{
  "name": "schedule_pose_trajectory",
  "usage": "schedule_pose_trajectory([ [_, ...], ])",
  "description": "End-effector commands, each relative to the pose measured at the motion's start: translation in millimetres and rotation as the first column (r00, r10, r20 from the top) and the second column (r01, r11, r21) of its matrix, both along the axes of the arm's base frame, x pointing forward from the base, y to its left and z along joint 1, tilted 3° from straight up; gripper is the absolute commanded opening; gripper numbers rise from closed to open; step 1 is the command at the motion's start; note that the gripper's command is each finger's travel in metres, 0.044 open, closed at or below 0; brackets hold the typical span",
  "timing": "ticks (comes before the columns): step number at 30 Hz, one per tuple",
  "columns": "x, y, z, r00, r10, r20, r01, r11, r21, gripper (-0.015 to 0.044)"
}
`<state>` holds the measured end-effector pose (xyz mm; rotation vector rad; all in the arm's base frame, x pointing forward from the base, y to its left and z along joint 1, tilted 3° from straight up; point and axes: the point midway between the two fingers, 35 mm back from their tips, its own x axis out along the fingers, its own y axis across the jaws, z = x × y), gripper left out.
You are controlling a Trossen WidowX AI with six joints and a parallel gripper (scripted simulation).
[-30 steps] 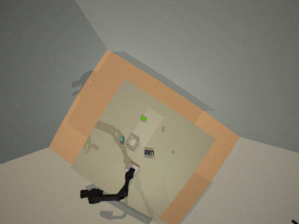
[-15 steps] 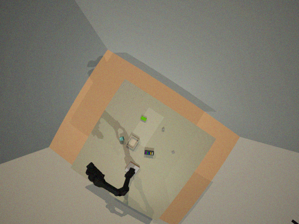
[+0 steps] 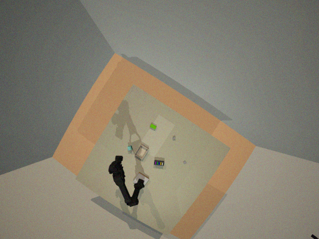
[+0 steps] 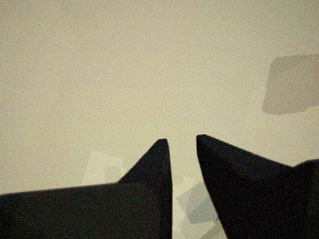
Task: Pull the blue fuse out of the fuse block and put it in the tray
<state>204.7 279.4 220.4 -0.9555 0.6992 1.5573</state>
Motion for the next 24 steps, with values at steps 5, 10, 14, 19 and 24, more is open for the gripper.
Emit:
schedule_pose_trajectory([
  [5, 79.5, -87.3, -41.9, 0.903, -0.429, -0.022, 0.422, 0.895, -0.14, 0.0064],
  [10, 108.9, -152.9, -67.4, 0.769, -0.639, -0.018, 0.618, 0.75, -0.235, 0.0064],
  [14, 120.8, -209.7, -87.3, 0.626, -0.78, -0.006, 0.741, 0.596, -0.309, 0.0064],
  [19, 119.9, -282.0, -111.0, 0.415, -0.91, 0.02, 0.838, 0.373, -0.398, 0.0064],
  [24, 101.4, -352.0, -133.5, 0.181, -0.982, 0.057, 0.867, 0.131, -0.481, 0.0064],
])
